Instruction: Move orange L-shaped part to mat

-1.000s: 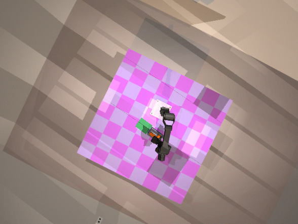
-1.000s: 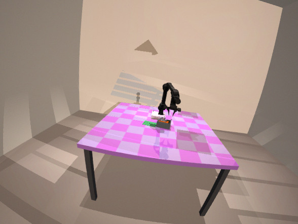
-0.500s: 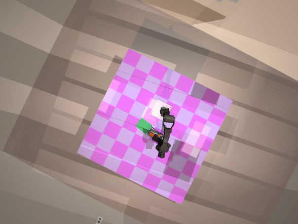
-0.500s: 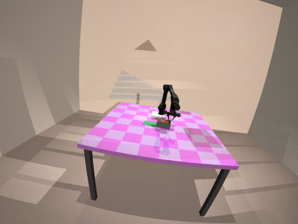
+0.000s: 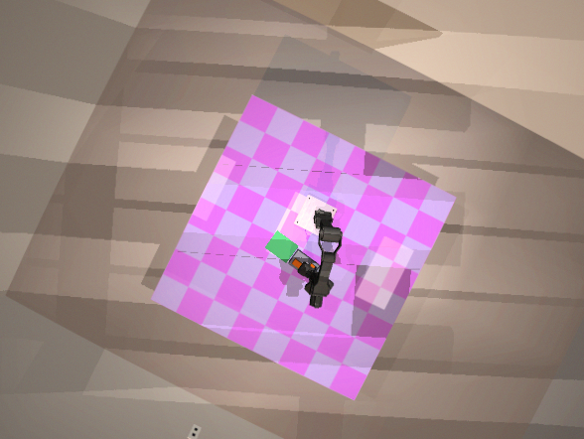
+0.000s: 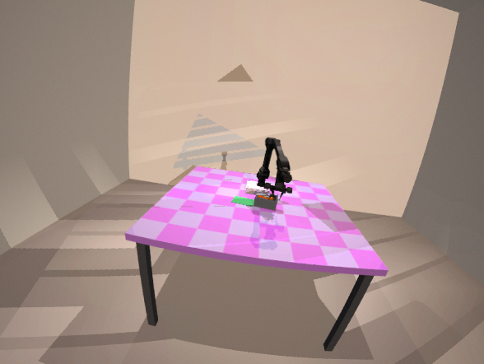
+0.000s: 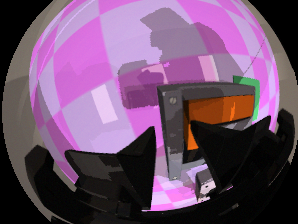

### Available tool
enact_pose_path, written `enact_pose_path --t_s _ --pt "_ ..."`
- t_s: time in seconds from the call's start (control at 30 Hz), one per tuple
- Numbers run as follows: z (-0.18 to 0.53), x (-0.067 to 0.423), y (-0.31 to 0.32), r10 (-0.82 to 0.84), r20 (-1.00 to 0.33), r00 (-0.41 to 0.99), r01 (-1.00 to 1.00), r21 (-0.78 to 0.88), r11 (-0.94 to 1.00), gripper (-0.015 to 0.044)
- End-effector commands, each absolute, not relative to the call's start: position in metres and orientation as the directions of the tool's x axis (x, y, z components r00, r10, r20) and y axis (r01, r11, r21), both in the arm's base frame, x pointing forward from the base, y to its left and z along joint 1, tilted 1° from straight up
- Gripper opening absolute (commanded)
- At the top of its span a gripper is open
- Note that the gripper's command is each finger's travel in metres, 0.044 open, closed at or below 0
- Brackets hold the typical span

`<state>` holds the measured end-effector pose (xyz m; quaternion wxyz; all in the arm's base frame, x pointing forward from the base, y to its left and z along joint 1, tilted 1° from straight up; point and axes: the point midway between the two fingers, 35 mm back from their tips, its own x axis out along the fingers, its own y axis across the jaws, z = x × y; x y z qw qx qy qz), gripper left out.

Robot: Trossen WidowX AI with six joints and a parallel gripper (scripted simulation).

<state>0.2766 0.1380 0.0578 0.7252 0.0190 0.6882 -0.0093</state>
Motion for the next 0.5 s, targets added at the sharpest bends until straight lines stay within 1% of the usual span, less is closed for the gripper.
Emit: enact_pose_path --t_s 0.0,0.47 --pt "0.049 0.276 0.138 0.012 -0.999 0.044 0.044 0.014 0.999 0.018" --pt "0.032 0.276 0.138 0.012 -0.999 0.044 0.044 0.014 0.999 0.018"
